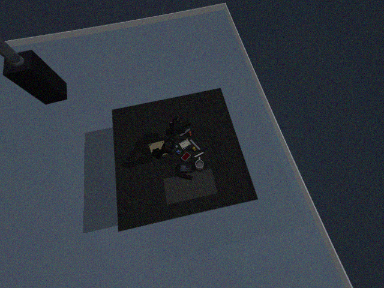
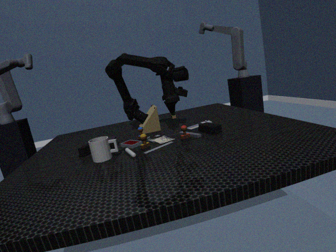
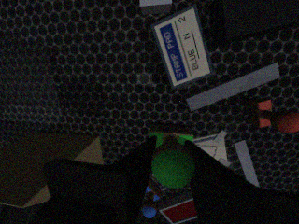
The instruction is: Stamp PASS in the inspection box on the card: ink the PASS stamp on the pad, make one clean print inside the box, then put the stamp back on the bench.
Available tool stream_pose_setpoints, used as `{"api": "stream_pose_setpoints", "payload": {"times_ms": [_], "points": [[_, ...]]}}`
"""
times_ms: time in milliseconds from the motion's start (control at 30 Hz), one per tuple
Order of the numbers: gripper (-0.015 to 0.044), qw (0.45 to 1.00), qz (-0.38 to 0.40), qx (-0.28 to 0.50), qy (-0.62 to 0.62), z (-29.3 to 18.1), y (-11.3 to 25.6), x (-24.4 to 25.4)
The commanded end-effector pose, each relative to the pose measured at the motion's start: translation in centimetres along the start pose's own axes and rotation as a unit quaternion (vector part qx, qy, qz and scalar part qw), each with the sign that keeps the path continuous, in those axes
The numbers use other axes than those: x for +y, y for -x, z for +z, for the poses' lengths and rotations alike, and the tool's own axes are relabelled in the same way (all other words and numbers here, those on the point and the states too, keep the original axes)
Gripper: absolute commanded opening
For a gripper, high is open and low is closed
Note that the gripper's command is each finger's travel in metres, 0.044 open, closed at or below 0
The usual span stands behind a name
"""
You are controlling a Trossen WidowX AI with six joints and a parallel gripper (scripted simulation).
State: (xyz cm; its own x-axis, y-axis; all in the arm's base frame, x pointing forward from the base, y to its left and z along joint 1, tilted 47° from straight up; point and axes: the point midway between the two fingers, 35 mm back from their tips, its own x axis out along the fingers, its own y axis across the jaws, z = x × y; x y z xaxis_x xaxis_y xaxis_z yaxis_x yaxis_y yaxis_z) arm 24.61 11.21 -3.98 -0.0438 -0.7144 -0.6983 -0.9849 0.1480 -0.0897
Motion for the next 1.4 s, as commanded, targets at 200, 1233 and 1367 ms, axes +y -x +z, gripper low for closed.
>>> {"api": "stream_pose_setpoints", "payload": {"times_ms": [200,1233,1367], "points": [[0.0,1.0,0.004,0.002,-0.002,0.2,-1.7,0.2],[0.0,1.0,0.004,0.003,-0.002,0.0,-6.8,0.3],[0.0,1.0,0.004,0.003,-0.002,0.0,-7.0,0.3]]}}
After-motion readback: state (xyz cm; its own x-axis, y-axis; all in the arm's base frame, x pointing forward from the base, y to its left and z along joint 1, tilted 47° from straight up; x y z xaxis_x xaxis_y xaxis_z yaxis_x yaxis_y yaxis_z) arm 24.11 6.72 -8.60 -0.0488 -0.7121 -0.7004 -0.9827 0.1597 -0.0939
